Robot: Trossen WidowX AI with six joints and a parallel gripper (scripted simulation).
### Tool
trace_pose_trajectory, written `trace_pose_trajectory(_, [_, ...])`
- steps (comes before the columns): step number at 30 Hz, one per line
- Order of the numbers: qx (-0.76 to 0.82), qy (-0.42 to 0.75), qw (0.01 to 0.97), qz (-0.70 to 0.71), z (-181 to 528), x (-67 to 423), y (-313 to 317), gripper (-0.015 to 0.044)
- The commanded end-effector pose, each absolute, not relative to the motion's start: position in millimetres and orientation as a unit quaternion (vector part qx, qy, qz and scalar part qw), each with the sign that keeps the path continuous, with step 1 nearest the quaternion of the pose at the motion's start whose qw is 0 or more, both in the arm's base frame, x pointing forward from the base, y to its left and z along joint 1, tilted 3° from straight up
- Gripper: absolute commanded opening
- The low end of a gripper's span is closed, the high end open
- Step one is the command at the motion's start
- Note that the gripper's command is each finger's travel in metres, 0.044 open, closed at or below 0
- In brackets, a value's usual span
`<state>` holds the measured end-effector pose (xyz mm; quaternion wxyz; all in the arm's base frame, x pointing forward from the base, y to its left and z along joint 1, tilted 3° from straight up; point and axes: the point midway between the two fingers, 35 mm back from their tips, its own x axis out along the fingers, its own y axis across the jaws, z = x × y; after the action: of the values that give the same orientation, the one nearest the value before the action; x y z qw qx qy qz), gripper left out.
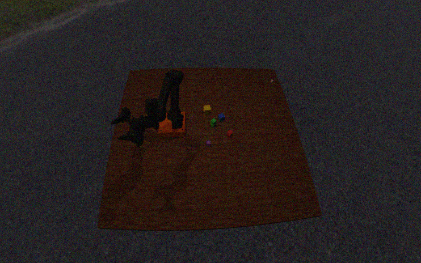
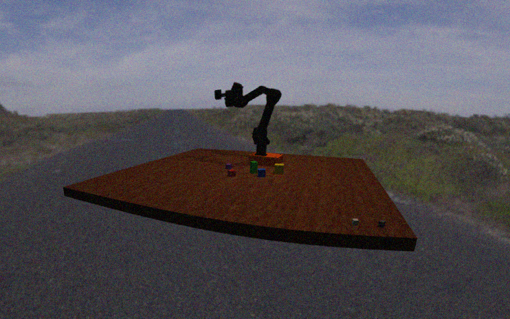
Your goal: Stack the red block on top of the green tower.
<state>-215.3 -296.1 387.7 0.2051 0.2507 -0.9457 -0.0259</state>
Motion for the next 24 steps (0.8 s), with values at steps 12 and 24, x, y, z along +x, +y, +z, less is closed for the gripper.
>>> trace_pose_trajectory(12, [0.411, -0.853, 0.212, -0.242, 343.8, -125.2, -387.0, 0.044])
trace_pose_trajectory(24, [0.556, -0.649, 0.292, -0.431, 285.8, 11.8, -435.2, 0.044])
